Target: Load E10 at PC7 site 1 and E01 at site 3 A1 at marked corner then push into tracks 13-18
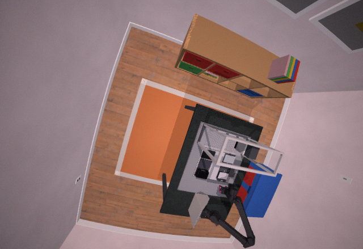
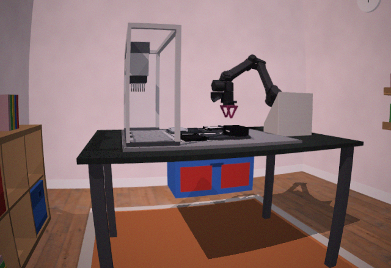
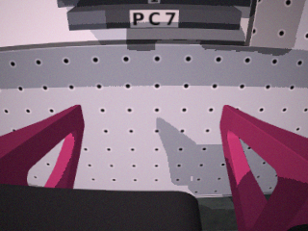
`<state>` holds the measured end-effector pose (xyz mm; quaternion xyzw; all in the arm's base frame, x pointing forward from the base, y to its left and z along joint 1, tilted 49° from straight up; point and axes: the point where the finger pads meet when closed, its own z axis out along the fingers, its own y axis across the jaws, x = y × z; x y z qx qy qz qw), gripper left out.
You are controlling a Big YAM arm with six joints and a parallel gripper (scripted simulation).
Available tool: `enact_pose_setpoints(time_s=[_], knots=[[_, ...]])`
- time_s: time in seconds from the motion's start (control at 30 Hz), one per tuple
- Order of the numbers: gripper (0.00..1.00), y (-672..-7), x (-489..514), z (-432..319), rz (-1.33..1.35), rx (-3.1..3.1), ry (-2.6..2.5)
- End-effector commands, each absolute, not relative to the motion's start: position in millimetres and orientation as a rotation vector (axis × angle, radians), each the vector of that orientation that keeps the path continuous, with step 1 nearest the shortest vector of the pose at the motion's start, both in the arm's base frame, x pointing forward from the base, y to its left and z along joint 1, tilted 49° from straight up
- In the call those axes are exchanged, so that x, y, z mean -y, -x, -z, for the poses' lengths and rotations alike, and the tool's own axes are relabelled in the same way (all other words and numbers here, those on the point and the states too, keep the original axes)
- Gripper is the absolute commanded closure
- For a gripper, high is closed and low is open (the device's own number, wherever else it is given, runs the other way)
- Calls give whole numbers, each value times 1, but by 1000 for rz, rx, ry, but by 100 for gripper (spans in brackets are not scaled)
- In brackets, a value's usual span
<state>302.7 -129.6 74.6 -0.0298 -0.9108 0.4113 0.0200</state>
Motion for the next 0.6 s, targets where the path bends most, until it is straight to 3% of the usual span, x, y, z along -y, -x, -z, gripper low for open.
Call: enact_pose_setpoints(time_s=[0.0, 0.57], knots=[[20, -310, 139, -70, -1280, 2827, 76], [20, -306, 169, -43, -1277, 2826, 74]])
